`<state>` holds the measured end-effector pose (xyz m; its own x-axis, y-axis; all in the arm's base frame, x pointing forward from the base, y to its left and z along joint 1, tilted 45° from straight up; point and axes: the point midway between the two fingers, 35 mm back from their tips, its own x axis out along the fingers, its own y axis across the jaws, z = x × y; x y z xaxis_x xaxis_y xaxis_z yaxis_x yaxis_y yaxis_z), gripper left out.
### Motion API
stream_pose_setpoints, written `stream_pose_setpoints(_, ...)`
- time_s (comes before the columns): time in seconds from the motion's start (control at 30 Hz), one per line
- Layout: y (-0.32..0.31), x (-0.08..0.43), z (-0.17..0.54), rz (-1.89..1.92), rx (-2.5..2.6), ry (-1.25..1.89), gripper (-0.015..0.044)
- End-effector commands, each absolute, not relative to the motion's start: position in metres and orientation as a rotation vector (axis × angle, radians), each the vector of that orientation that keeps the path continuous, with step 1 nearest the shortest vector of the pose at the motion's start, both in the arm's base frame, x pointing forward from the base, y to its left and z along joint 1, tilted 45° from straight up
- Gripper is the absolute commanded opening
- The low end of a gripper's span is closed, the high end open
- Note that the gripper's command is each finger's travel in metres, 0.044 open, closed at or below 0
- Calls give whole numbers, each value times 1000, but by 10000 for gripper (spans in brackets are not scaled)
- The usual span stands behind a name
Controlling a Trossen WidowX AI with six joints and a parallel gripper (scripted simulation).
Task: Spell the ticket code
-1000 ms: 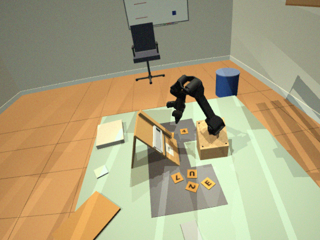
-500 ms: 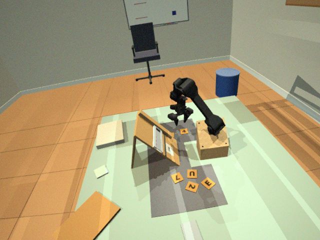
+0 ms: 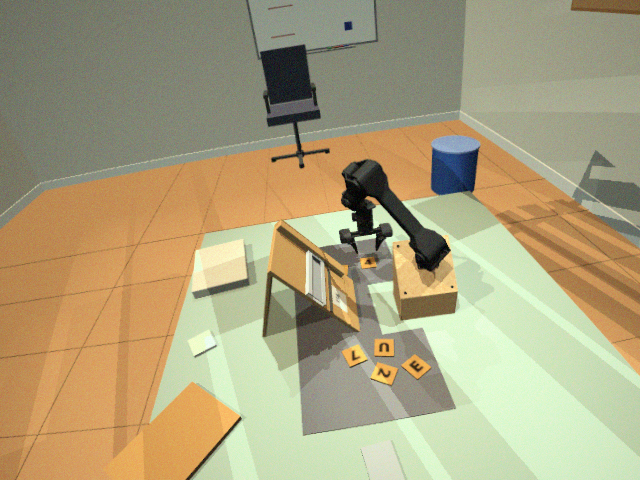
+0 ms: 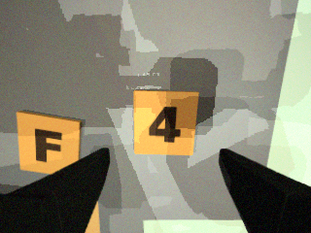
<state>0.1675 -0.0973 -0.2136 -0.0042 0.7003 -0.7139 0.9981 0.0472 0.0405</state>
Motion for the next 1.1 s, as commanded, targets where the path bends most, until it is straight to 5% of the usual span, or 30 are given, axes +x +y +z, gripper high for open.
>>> stream_pose_setpoints(0.0,-97,165,-217,-705,1718,1764,340)
stream_pose_setpoints(1.07,-72,165,-239,-703,1719,1764,340)
